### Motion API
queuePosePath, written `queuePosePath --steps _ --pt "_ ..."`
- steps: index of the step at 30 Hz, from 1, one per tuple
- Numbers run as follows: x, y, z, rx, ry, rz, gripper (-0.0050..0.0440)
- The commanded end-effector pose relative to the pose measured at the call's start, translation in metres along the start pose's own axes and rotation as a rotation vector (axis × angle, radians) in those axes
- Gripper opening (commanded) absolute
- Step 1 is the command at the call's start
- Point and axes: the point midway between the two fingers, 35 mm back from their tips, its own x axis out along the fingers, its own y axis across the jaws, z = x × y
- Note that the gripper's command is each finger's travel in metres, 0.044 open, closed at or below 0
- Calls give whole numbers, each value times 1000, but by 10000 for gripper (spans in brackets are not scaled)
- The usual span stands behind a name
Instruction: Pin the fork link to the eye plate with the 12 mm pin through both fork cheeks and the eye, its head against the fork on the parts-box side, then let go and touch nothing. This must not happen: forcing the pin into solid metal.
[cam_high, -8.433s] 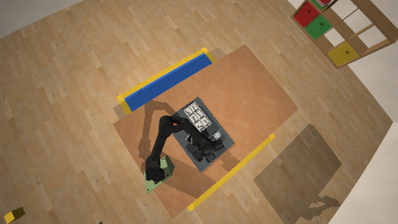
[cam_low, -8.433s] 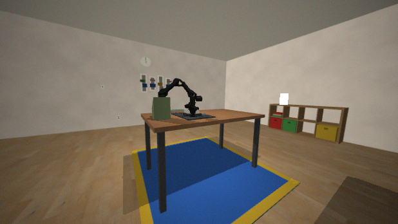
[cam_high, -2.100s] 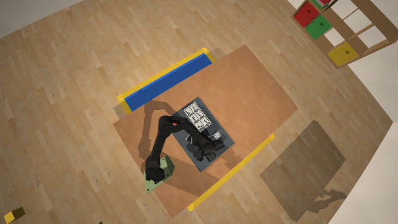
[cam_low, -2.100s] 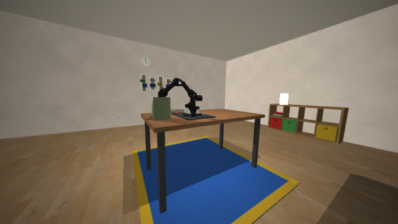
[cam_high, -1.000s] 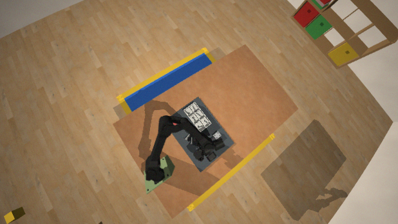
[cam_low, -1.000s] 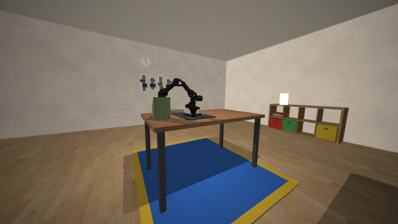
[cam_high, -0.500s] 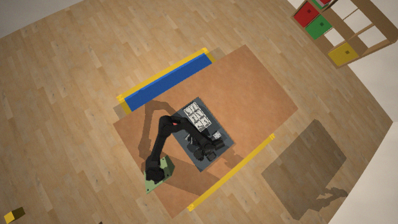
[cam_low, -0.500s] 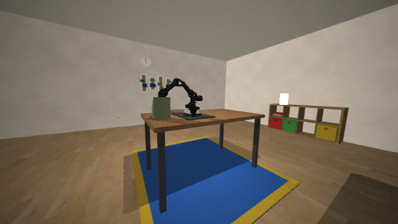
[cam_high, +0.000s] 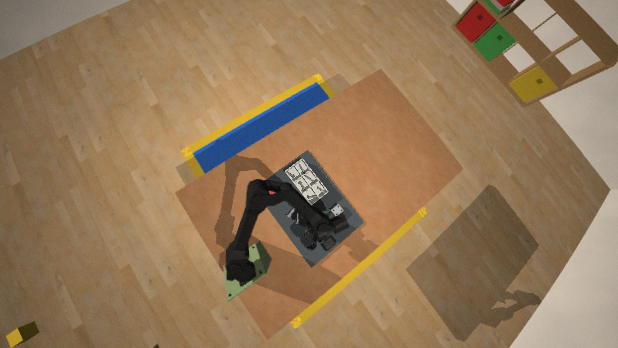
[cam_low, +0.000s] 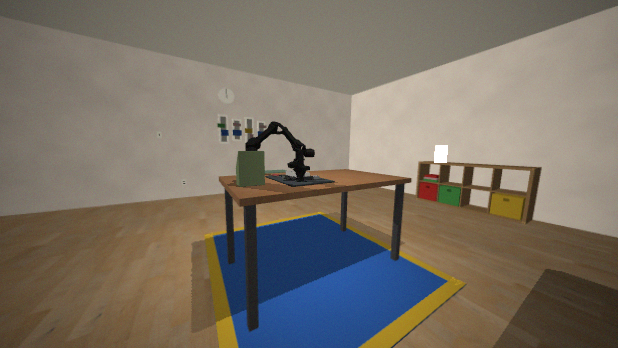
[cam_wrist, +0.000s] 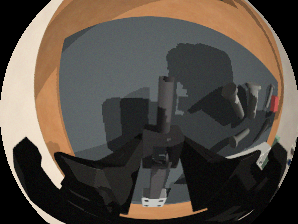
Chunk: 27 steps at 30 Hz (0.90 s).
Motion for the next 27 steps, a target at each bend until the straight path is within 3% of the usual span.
queuePosePath --steps 1,27 --pt "0 0 0 7 0 -2 130" --pt "1 2 0 7 0 -2 130"
